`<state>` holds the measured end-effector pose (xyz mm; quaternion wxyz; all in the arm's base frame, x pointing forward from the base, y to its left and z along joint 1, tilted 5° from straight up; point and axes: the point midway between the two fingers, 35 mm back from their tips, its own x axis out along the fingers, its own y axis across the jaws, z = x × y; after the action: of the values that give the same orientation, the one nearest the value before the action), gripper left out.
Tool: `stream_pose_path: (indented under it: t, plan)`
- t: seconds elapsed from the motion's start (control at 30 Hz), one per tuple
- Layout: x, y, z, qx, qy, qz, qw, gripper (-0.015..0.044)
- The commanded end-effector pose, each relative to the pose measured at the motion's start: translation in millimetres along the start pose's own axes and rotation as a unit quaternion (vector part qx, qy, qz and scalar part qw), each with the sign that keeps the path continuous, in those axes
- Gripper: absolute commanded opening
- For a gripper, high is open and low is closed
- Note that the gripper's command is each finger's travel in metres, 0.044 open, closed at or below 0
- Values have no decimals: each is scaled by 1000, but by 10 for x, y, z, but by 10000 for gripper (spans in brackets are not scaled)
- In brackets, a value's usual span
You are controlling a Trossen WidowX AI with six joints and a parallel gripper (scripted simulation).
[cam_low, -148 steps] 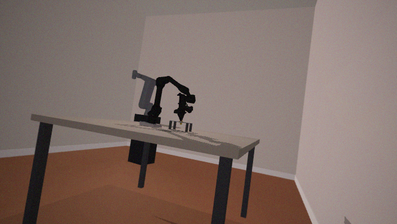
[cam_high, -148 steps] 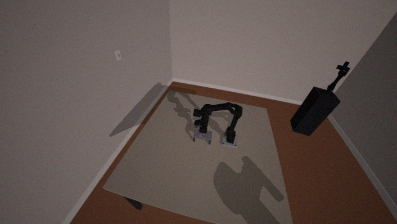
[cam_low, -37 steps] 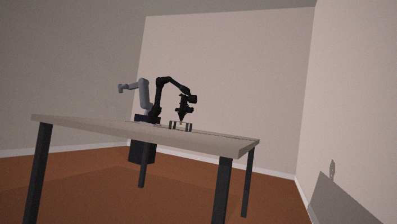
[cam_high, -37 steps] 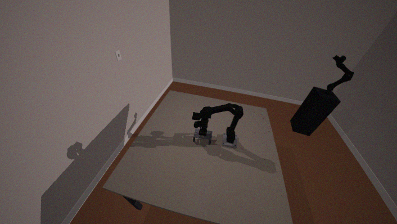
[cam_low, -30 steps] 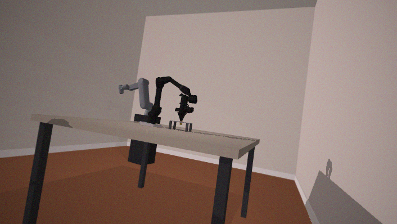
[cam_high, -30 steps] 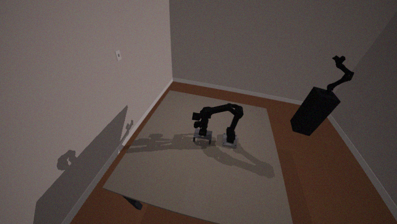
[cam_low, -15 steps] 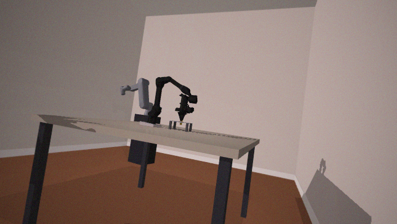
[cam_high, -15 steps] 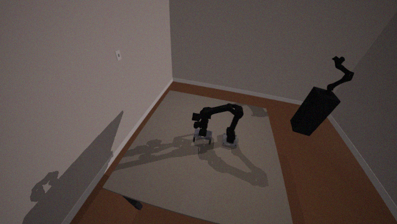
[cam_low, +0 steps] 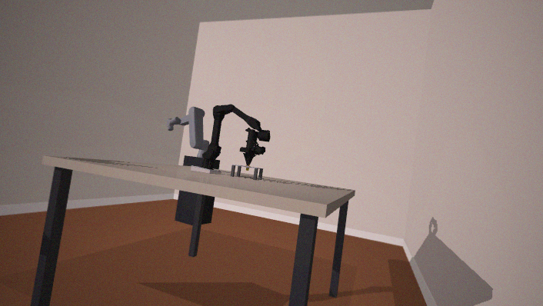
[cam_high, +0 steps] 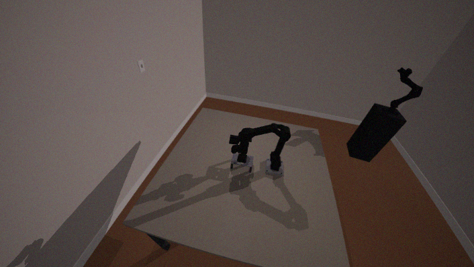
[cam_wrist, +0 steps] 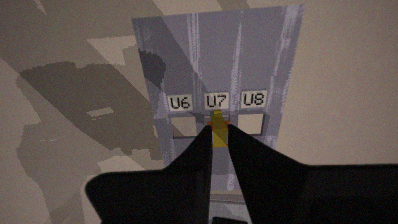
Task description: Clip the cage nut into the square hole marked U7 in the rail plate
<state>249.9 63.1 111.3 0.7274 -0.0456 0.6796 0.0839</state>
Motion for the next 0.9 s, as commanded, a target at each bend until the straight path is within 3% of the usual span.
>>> stream_pose_path:
  t: [0.0, 0.33, 0.87]
  plan:
    - [-1, 0, 4, 2, -1, -2, 1000, 33]
    - [3, 5, 4, 2, -1, -2, 1000, 33]
    - [3, 10, -1, 0, 0, 0, 1000, 440]
